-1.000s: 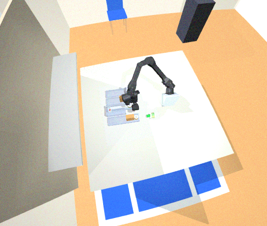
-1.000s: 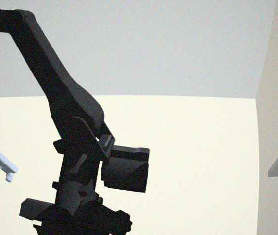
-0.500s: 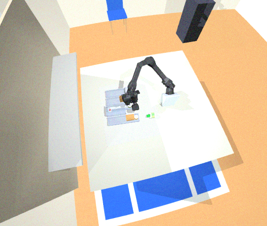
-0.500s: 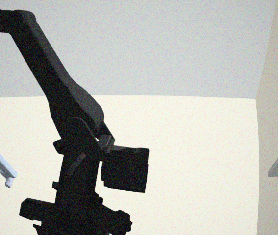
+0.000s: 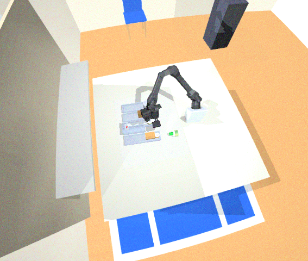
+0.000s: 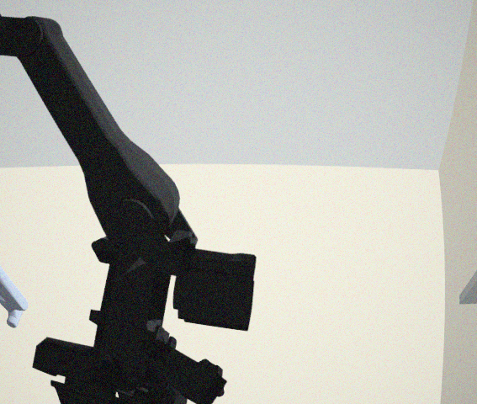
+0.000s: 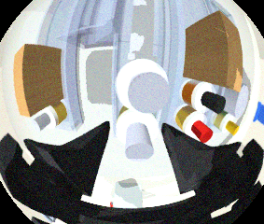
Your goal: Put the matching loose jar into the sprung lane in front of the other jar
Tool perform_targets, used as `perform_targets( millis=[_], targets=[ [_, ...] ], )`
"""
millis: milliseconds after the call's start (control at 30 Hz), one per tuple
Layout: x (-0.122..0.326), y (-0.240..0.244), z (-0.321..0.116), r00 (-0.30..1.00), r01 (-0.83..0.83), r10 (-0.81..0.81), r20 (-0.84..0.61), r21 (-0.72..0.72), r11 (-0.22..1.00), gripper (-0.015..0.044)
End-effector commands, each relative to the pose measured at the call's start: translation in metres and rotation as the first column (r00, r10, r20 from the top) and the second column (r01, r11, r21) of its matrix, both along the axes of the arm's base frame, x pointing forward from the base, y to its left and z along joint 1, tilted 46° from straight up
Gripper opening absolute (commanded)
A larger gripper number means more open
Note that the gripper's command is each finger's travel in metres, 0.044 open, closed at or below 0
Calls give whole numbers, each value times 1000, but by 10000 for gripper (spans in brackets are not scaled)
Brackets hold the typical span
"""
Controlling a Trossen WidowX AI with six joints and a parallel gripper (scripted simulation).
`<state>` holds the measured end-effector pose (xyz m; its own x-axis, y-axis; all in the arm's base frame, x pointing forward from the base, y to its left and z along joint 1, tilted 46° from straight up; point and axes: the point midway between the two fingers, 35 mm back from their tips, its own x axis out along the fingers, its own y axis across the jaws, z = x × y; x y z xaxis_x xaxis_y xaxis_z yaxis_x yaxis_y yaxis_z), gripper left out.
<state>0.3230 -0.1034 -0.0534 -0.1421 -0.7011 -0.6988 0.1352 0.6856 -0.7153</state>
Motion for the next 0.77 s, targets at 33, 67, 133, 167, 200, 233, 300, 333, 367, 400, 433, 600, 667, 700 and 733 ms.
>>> perform_targets(
  millis=[33, 67, 133, 167, 200, 233, 300, 333, 367, 400, 433, 600, 667, 700, 733],
  targets=[
    [3, 10, 9, 1000, 2, -2, 8, 0, 1000, 309],
    [4, 12, 12, 1000, 2, -2, 8, 0, 1000, 309],
    [4, 13, 12, 1000, 2, -2, 8, 0, 1000, 309],
    [4, 13, 12, 1000, 2, -2, 8, 0, 1000, 309],
    [4, 13, 12, 1000, 2, -2, 8, 0, 1000, 309],
    [3, 13, 12, 1000, 2, -2, 8, 0, 1000, 309],
    [1, 14, 12, 1000, 2, -2, 8, 0, 1000, 309],
    [-1, 14, 12, 1000, 2, -2, 8, 0, 1000, 309],
    [-3, 15, 12, 1000, 2, -2, 8, 0, 1000, 309],
    [-6, 16, 12, 1000, 2, -2, 8, 0, 1000, 309],
    [-9, 17, 12, 1000, 2, -2, 8, 1, 1000, 309],
    [-25, 21, 12, 1000, 2, -2, 7, 1, 1000, 309],
    [-32, 22, 12, 1000, 2, -2, 7, 1, 1000, 309],
    [-35, 23, 12, 1000, 2, -2, 7, 1, 1000, 309],
    [-39, 24, 12, 1000, 2, -2, 7, 1, 1000, 309]
  ],
)
